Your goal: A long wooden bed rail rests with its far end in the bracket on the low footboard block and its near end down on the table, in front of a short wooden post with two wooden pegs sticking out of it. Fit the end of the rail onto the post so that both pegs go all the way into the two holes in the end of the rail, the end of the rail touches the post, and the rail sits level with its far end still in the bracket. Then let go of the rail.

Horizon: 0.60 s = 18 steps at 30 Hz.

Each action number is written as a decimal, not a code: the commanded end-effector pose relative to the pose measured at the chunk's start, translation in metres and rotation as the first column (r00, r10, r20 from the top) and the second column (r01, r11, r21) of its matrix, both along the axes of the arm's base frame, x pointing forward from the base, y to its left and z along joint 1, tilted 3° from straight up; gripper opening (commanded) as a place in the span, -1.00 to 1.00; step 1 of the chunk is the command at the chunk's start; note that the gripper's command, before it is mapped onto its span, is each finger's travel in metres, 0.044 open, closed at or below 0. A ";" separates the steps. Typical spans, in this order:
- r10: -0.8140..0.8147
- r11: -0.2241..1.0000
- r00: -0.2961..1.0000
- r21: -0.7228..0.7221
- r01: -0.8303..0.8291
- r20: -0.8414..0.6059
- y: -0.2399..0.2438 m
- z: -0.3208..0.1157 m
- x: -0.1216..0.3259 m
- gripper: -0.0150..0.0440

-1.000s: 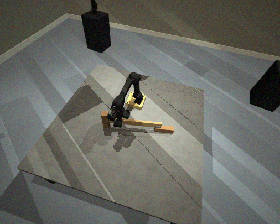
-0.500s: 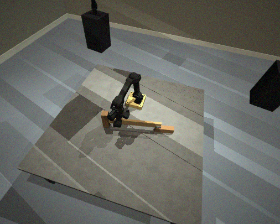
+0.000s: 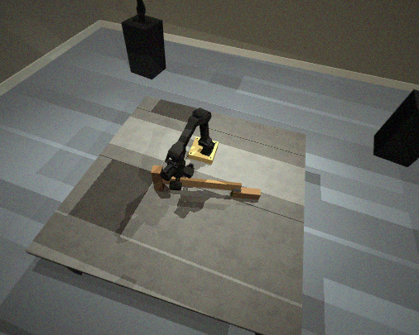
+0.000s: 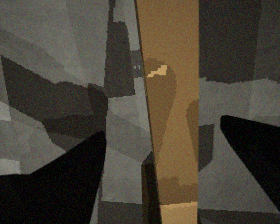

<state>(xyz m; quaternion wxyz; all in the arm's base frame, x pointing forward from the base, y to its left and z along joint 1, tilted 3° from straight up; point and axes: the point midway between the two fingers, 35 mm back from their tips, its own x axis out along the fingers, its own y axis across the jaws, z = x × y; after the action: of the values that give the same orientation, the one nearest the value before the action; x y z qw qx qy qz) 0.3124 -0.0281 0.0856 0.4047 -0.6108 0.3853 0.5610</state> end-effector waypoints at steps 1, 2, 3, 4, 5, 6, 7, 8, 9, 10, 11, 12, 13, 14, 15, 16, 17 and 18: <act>0.000 1.000 1.000 0.000 0.000 0.001 0.000 0.000 0.000 1.00; 0.000 1.000 1.000 0.000 0.000 0.002 0.002 0.002 0.000 1.00; 0.000 1.000 1.000 0.000 0.000 0.004 0.007 0.006 -0.003 1.00; 0.001 1.000 1.000 0.000 -0.001 0.007 0.015 0.014 -0.006 1.00; 0.001 1.000 1.000 0.001 -0.001 0.010 0.023 0.022 -0.010 1.00; 0.001 1.000 1.000 0.001 -0.001 0.011 0.027 0.027 -0.013 1.00; 0.002 1.000 1.000 0.001 -0.002 0.012 0.029 0.028 -0.014 1.00; 0.002 1.000 1.000 0.001 -0.002 0.012 0.029 0.028 -0.014 1.00; 0.002 1.000 1.000 0.001 -0.002 0.012 0.029 0.028 -0.014 1.00; 0.002 1.000 1.000 0.001 -0.002 0.012 0.029 0.028 -0.014 1.00; 0.002 1.000 1.000 0.001 -0.002 0.012 0.029 0.028 -0.014 1.00; 0.002 1.000 1.000 0.001 -0.002 0.012 0.029 0.028 -0.014 1.00; 0.002 1.000 1.000 0.001 -0.002 0.012 0.029 0.028 -0.014 1.00; 0.002 1.000 1.000 0.001 -0.002 0.012 0.029 0.028 -0.014 1.00; 0.002 1.000 1.000 0.001 -0.002 0.012 0.029 0.028 -0.014 1.00; 0.002 1.000 1.000 0.001 -0.002 0.012 0.029 0.028 -0.014 1.00; 0.002 1.000 1.000 0.001 -0.002 0.012 0.029 0.028 -0.014 1.00; 0.002 1.000 1.000 0.001 -0.002 0.012 0.029 0.028 -0.014 1.00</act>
<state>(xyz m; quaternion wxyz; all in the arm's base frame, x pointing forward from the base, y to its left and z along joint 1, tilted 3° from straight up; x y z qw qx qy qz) 0.2981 0.0006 0.1129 0.4058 -0.6144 0.3806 0.5595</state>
